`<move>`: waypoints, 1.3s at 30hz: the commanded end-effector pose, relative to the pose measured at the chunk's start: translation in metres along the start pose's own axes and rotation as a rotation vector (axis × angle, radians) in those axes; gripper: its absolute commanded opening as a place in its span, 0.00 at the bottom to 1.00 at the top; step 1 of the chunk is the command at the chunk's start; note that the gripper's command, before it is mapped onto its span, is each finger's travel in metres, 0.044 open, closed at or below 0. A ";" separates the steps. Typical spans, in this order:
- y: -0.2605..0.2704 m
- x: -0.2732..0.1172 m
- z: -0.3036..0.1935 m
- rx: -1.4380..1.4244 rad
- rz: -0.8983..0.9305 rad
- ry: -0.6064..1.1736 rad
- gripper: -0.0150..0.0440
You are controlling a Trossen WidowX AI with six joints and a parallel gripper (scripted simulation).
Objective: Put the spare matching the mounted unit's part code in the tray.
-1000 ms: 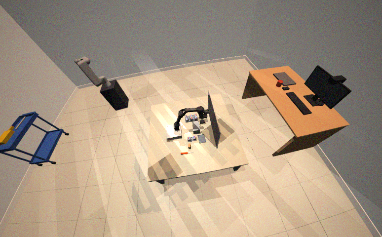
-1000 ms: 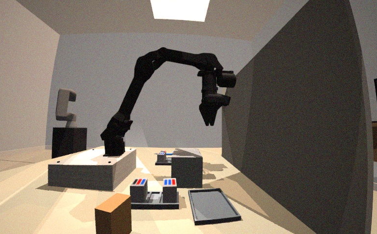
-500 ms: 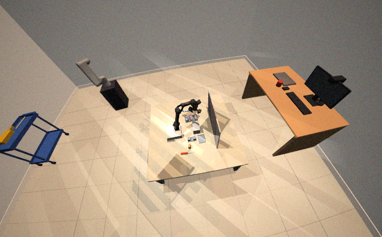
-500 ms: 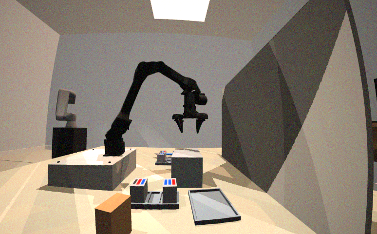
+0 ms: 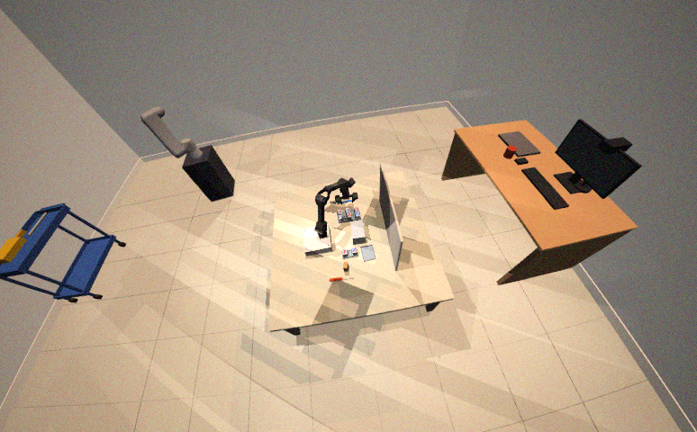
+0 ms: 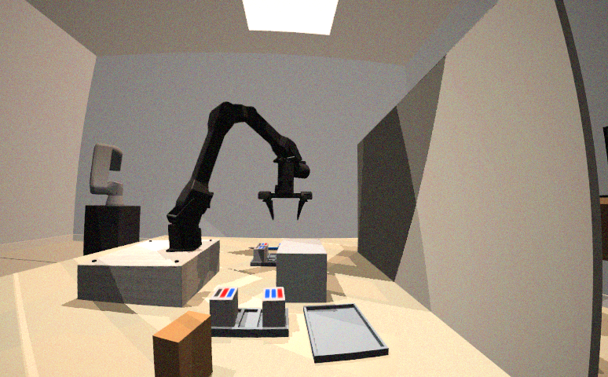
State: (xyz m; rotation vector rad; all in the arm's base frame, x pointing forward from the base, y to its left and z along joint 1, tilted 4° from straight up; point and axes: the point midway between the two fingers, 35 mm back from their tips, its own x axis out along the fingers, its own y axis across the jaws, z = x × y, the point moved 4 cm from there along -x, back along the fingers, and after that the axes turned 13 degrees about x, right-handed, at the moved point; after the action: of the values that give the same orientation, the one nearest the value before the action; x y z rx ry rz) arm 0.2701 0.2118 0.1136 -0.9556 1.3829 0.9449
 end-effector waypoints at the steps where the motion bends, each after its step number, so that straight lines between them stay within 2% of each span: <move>1: 0.004 0.021 -0.001 -0.017 0.008 0.010 0.82; 3: 0.004 0.038 -0.002 -0.017 0.008 0.010 0.76; 17: 0.004 0.043 -0.004 -0.017 0.008 0.010 0.76; 39: 0.003 0.079 -0.004 -0.017 0.008 0.010 0.76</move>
State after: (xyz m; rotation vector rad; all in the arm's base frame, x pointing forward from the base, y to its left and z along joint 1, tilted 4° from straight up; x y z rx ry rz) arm 0.2664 0.2088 0.0431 -0.9661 1.3823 0.9556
